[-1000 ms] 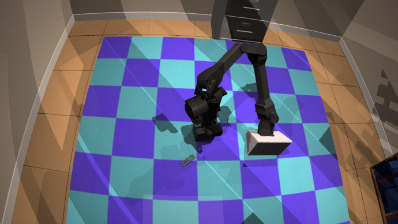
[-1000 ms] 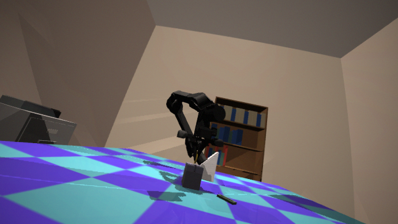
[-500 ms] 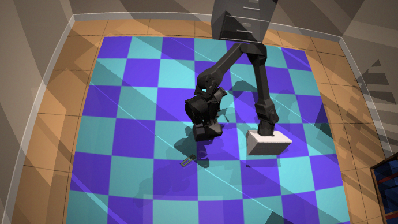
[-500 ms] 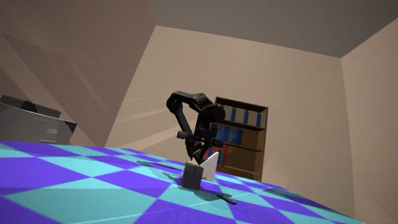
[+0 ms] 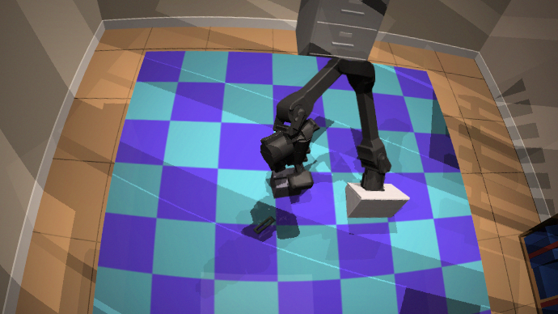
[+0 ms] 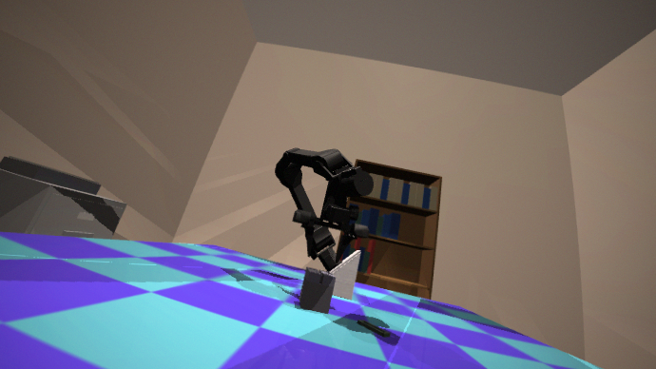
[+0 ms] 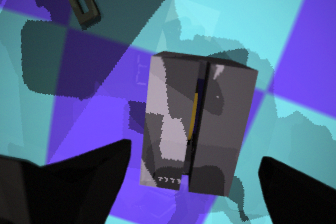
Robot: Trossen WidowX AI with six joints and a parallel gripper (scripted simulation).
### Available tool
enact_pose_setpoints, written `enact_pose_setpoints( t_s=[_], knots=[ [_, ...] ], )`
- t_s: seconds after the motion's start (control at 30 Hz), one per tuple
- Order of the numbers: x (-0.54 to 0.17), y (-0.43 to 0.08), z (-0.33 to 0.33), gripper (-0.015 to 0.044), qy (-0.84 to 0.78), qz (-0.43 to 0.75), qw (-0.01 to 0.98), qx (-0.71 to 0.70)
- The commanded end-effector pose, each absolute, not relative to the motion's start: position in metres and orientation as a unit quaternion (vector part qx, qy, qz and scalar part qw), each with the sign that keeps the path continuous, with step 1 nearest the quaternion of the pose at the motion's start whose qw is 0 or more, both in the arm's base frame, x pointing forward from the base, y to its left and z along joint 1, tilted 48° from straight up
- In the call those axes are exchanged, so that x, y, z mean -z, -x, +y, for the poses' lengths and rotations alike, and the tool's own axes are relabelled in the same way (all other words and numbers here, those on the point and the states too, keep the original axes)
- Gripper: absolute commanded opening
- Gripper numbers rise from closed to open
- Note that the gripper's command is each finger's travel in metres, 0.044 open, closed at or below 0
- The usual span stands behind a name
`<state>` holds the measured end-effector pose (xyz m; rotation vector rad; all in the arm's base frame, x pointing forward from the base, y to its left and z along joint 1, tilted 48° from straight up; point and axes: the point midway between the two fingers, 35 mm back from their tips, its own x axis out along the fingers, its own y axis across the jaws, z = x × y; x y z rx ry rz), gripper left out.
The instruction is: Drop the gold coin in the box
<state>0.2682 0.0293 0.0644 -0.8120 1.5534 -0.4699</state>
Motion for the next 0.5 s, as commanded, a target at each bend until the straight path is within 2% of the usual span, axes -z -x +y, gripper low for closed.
enact_pose_setpoints(
  t_s=[0.0,0.03,0.47],
  knots=[
    [-0.074,-0.269,0.040,0.0423,0.350,0.674,0.618,0.203],
    [-0.082,-0.268,0.048,0.0440,0.351,0.675,0.617,0.204],
    [-0.098,-0.265,0.062,0.0440,0.353,0.675,0.615,0.205]
  ],
)
